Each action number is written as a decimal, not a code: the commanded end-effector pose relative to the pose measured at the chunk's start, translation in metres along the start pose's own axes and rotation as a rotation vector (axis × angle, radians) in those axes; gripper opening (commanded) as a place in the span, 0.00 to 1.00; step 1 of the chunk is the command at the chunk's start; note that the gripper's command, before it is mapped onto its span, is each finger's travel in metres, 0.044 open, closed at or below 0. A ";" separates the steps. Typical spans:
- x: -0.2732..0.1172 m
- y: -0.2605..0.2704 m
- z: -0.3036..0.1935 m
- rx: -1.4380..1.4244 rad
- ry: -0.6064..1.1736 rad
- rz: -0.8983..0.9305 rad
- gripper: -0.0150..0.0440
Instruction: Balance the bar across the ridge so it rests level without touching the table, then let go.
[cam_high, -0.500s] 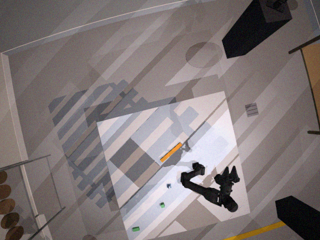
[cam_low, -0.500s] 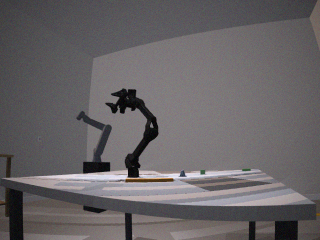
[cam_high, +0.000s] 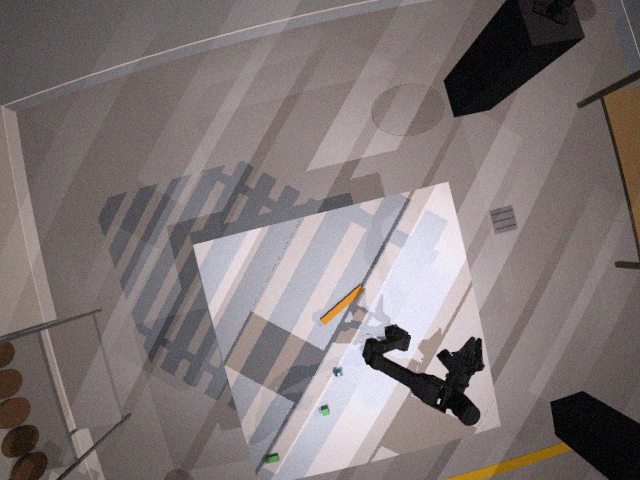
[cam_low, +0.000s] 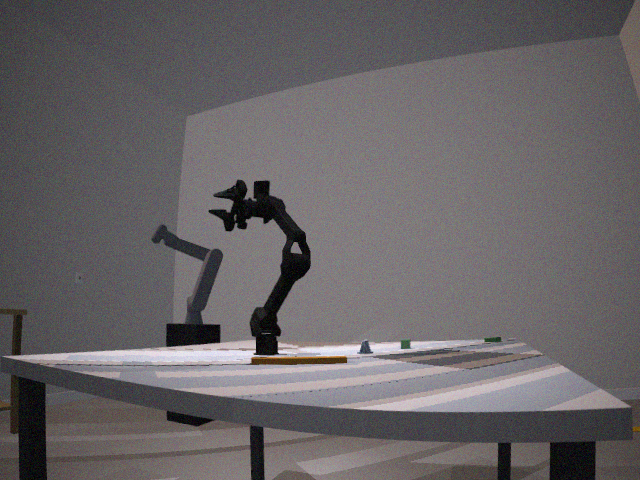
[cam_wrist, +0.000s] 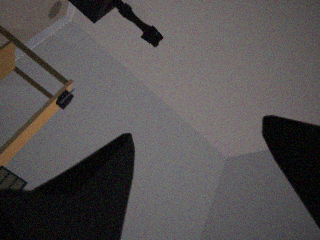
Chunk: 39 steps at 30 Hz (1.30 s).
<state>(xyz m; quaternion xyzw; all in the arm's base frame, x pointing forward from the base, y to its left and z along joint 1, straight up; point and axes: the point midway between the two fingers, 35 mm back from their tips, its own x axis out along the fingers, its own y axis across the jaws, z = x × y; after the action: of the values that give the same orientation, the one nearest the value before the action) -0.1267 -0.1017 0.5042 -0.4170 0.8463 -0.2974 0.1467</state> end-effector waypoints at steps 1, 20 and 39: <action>-0.001 0.023 -0.012 0.064 0.050 0.072 0.79; -0.036 0.099 -0.051 0.273 0.313 0.368 0.79; -0.105 0.161 -0.072 0.477 0.617 0.624 0.79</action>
<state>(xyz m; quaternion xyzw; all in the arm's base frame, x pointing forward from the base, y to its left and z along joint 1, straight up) -0.1975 0.0672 0.4671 -0.0240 0.8559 -0.5118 0.0708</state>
